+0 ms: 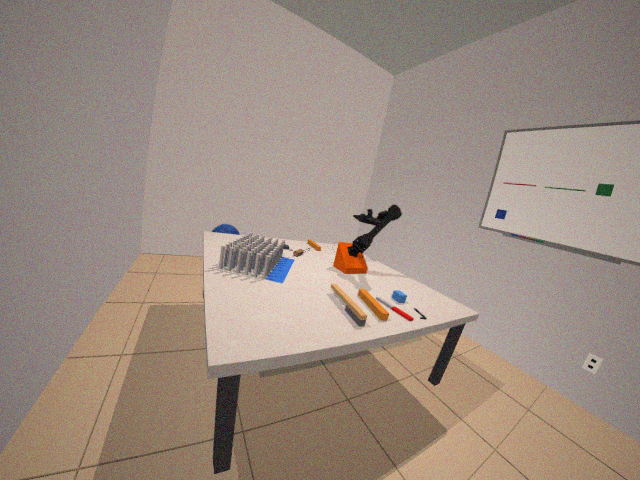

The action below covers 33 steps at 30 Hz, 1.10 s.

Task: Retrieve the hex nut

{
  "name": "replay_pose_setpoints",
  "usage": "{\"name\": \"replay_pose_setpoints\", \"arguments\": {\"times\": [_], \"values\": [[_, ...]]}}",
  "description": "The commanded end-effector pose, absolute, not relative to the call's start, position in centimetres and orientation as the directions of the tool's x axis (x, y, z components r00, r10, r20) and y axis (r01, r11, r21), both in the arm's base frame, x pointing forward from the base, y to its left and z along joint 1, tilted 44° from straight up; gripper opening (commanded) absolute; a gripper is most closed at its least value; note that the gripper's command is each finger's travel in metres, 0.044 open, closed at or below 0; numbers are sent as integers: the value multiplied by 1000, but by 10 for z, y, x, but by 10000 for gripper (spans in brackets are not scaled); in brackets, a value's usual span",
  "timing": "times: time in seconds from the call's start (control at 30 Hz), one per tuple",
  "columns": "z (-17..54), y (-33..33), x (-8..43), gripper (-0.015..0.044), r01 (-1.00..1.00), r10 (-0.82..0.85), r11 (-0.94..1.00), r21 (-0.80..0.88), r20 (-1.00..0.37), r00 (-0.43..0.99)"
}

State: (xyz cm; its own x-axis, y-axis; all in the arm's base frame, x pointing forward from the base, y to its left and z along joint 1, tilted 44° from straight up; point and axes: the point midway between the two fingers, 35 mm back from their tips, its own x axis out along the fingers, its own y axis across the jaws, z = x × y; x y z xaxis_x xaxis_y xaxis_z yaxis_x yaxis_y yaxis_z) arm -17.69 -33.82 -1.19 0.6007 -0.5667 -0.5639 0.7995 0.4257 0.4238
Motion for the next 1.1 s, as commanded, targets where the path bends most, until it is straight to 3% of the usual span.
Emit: {"name": "replay_pose_setpoints", "arguments": {"times": [0.0, 0.5, 0.8, 1.07], "values": [[-17, -361, -118, 440, 767, -458, 490, 414, -626, 631], [-13, -368, 126, 440, 622, -205, 722, 304, -764, 611], [-2, -304, 249, 440, 522, -142, 807, 275, -768, 625], [15, -206, 343, 440, 382, -107, 896, 227, -725, 681]]}}
